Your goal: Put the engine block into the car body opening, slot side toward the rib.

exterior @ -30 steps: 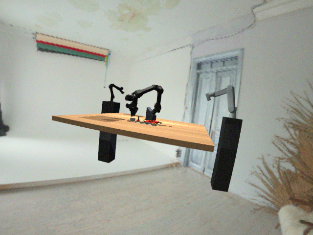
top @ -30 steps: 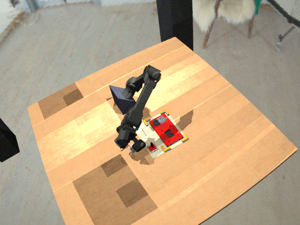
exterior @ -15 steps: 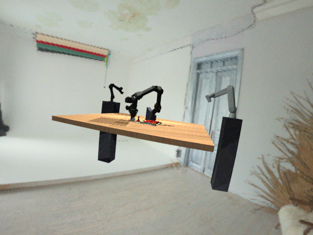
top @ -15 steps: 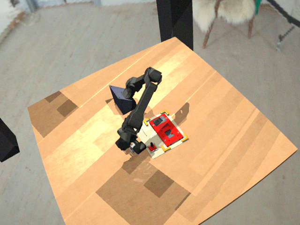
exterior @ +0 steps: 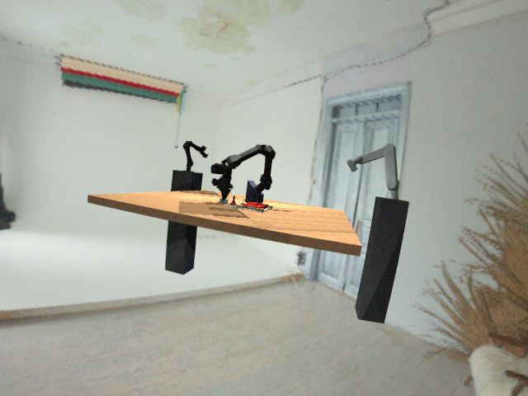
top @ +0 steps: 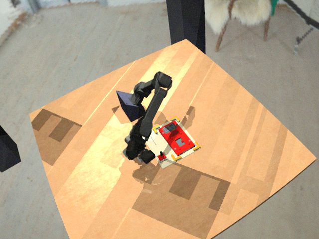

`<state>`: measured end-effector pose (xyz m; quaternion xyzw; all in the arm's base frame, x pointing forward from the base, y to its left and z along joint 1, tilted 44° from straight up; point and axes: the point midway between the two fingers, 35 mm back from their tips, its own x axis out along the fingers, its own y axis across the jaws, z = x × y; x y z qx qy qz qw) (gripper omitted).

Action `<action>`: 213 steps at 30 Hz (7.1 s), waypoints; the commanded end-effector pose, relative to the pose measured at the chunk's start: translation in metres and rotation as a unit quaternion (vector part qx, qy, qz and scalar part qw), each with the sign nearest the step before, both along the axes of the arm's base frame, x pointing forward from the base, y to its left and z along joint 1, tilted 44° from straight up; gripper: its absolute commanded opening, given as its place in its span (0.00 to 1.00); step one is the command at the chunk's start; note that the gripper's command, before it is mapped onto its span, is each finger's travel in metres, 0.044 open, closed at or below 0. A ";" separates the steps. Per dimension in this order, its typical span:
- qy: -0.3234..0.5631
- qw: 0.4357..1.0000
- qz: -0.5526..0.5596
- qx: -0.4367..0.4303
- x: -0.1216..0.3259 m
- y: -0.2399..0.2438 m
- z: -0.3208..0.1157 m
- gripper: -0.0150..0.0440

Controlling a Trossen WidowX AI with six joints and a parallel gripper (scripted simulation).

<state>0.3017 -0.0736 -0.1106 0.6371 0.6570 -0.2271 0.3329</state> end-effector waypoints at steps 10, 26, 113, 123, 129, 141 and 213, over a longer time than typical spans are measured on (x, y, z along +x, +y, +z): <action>-0.029 1.000 -0.001 -0.009 0.006 -0.013 0.005 0.25; -0.016 1.000 -0.002 -0.008 0.006 -0.044 0.036 0.25; -0.376 0.835 0.400 -0.024 0.042 0.086 0.166 0.25; -0.433 0.778 0.455 -0.018 0.040 0.114 0.177 0.25; -0.448 0.760 0.470 -0.017 0.041 0.120 0.179 0.34; -0.451 0.757 0.472 -0.017 0.041 0.120 0.179 0.52; -0.447 0.762 0.468 -0.017 0.041 0.127 0.174 0.52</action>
